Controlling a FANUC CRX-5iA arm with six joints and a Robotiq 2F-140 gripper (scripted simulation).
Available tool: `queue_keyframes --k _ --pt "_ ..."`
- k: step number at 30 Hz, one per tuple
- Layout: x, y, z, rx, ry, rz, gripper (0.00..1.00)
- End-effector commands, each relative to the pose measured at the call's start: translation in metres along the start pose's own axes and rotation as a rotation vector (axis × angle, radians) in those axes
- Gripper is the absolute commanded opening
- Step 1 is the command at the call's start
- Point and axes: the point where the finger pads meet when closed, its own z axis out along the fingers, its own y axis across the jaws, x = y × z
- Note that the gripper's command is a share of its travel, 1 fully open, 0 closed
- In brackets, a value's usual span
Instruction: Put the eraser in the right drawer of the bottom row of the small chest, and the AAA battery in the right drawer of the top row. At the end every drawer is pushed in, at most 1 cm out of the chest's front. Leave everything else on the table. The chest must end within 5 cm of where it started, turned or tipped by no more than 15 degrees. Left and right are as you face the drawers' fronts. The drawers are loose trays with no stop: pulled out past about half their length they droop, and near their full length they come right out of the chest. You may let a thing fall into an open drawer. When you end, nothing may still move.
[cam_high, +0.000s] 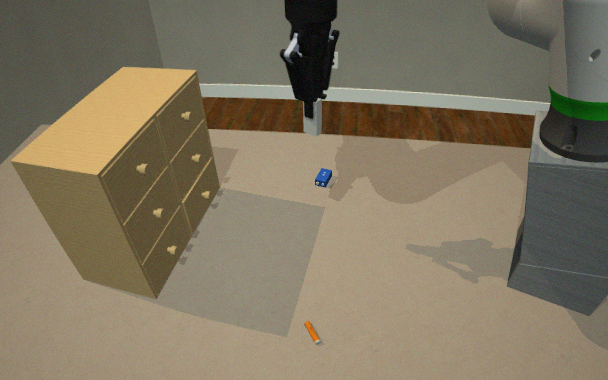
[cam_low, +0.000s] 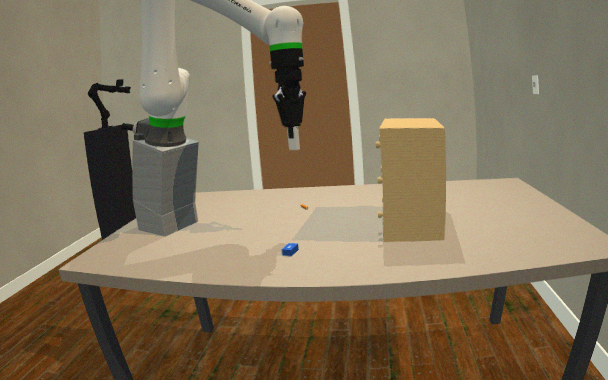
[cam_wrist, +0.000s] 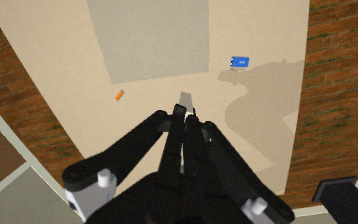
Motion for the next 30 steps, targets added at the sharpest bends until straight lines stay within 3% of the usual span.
queue_keyframes --k 1,13,15,16,30 --pt "0.002 -0.002 -0.012 -0.016 0.017 0.278 0.00" --pt "0.008 -0.006 -0.059 0.020 -0.004 0.799 0.00" --pt "0.008 -0.006 -0.059 0.020 -0.004 0.799 0.00" --pt "0.008 -0.006 -0.064 0.026 -0.008 0.928 0.00" --pt "0.008 -0.006 -0.106 0.054 -0.048 1.523 0.00"
